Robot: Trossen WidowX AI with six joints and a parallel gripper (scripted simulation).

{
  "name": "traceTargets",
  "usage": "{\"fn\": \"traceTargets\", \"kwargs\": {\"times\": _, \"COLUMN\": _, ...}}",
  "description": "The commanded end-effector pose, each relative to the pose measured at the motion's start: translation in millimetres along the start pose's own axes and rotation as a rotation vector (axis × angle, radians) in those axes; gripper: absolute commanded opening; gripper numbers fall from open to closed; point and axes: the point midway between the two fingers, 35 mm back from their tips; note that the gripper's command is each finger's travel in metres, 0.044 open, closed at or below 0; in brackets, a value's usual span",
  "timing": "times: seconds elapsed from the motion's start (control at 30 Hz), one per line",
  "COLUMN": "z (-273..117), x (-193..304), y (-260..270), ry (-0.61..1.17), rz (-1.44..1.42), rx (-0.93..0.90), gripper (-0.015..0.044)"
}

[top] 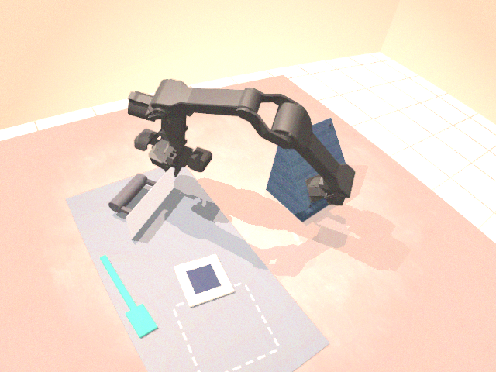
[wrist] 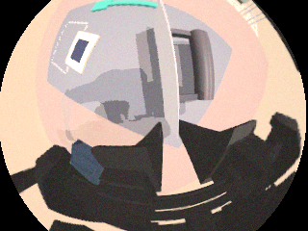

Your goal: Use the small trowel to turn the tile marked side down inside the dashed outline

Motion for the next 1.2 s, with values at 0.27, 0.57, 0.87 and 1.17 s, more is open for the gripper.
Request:
{"fn": "traceTargets", "kwargs": {"times": 0.27, "z": 7.8, "x": -1.5, "y": 19.0, "ry": -0.003, "rz": 0.006, "rx": -0.010, "gripper": 0.0100}}
{"fn": "traceTargets", "kwargs": {"times": 0.57, "z": 16.2, "x": -2.4, "y": 30.7, "ry": -0.003, "rz": 0.006, "rx": -0.010, "gripper": 0.0100}}
{"fn": "traceTargets", "kwargs": {"times": 0.87, "z": 27.5, "x": -3.1, "y": 39.8, "ry": -0.004, "rz": 0.006, "rx": -0.011, "gripper": 0.0100}}
{"fn": "traceTargets", "kwargs": {"times": 1.17, "z": -18.4, "x": -1.5, "y": 42.4, "ry": -0.003, "rz": 0.007, "rx": -0.012, "gripper": 0.0100}}
Point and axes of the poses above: the point midway between the two fingers, 35 mm back from their tips, its own z axis out along the fingers, its own y axis across the jaws, x = y × z, and after that the axes turned 4 degrees about -z, right-handed
